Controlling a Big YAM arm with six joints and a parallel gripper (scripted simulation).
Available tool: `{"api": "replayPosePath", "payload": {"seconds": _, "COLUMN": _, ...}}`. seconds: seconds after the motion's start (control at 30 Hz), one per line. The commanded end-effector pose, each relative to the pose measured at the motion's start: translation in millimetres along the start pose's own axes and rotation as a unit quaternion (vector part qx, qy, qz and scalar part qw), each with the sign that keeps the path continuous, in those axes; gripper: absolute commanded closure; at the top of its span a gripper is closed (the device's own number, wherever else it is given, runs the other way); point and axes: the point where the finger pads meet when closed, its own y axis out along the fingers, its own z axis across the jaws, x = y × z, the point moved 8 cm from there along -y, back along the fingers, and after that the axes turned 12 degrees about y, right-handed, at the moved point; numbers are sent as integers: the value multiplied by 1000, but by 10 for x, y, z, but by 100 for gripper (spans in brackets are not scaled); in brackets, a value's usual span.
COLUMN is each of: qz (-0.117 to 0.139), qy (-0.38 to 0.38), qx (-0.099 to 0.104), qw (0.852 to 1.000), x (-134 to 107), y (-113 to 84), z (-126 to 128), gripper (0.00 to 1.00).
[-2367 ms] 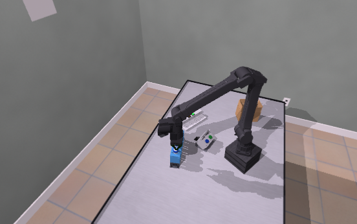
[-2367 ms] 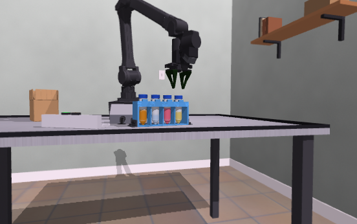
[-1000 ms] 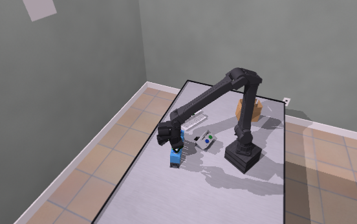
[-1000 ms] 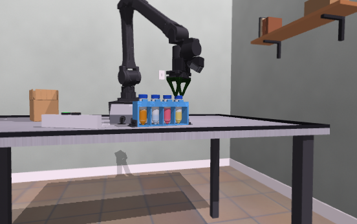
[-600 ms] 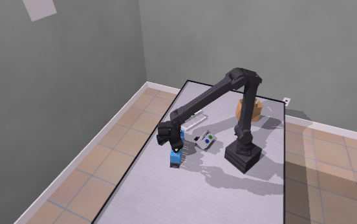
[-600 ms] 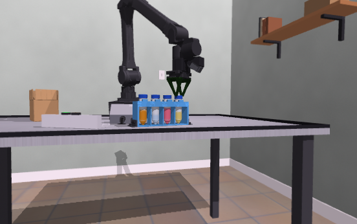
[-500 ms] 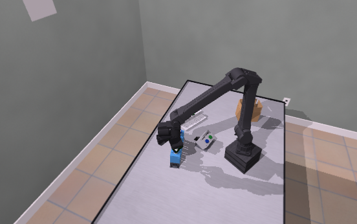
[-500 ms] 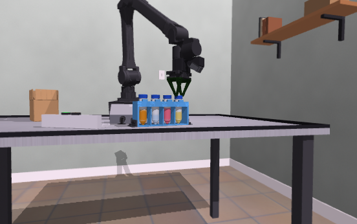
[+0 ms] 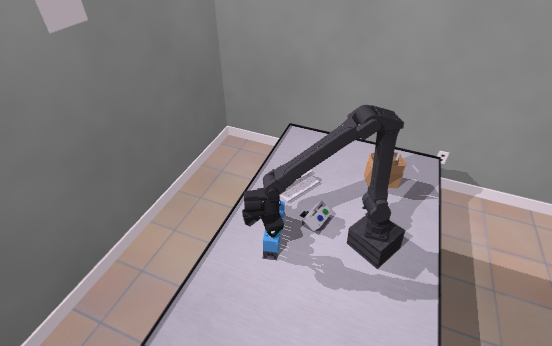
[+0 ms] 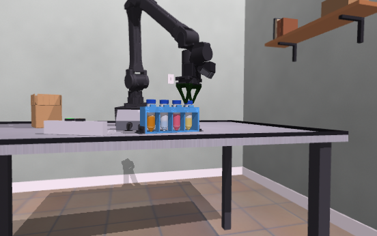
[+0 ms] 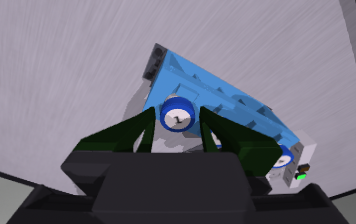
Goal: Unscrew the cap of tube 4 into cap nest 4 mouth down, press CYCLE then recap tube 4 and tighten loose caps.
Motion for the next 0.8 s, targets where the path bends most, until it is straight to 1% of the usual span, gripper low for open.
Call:
{"api": "replayPosePath", "payload": {"seconds": 0.0, "qz": 3, "qy": -1, "qx": 2, "qw": 1000, "x": -5, "y": 92, "z": -56, "gripper": 51}}
{"api": "replayPosePath", "payload": {"seconds": 0.5, "qz": 3, "qy": -1, "qx": 2, "qw": 1000, "x": -22, "y": 109, "z": -58, "gripper": 51}}
{"api": "replayPosePath", "payload": {"seconds": 0.53, "qz": -13, "qy": 0, "qx": 0, "qw": 1000, "x": 70, "y": -44, "z": -25, "gripper": 100}}
{"api": "replayPosePath", "payload": {"seconds": 0.77, "qz": -13, "qy": 0, "qx": 0, "qw": 1000, "x": 70, "y": -44, "z": -25, "gripper": 100}}
